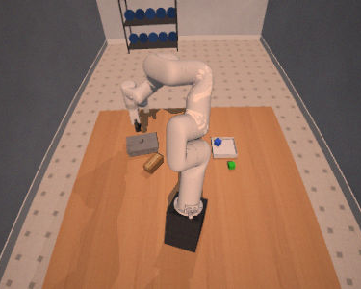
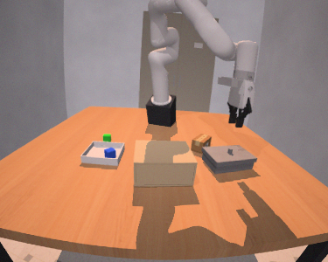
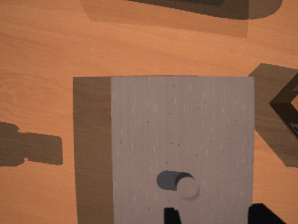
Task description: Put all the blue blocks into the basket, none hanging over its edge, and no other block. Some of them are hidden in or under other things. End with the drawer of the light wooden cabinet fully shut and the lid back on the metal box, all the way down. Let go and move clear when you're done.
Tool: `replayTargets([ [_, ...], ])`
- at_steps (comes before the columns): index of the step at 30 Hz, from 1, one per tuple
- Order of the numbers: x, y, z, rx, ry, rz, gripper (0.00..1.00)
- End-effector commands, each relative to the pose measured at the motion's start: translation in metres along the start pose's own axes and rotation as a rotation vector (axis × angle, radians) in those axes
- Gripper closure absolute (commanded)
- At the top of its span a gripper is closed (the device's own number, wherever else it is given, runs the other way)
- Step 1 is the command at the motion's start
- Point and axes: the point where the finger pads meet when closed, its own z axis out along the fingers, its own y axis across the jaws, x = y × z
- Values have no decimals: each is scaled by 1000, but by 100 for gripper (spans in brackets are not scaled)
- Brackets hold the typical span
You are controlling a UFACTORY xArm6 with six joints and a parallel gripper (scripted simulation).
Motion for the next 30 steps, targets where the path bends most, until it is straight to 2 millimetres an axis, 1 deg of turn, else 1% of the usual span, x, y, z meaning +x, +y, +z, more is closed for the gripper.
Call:
replayTargets([
  [1,-1,-1,0,4,-2,1,56],
  [8,-1,-1,6,4,-2,1,56],
  [18,-1,-2,27,4,-2,1,56],
  [20,-1,-2,27,4,-2,1,56],
  [30,-1,-2,54,4,-2,1,56],
])
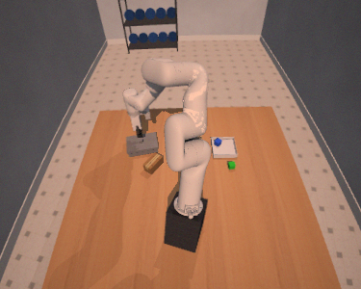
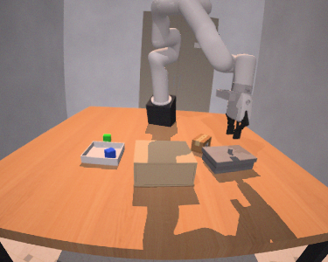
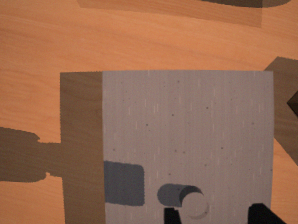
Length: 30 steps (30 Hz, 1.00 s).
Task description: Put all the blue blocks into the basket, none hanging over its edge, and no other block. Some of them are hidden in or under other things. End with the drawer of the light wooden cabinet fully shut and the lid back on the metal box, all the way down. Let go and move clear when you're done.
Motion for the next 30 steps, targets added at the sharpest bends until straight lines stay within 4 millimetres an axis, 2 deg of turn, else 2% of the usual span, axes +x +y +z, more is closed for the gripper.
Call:
replayTargets([
  [1,-1,-2,11,5,-2,1,56],
  [16,-1,-2,35,5,-2,1,56],
  [30,-1,-2,39,5,-2,1,56],
])
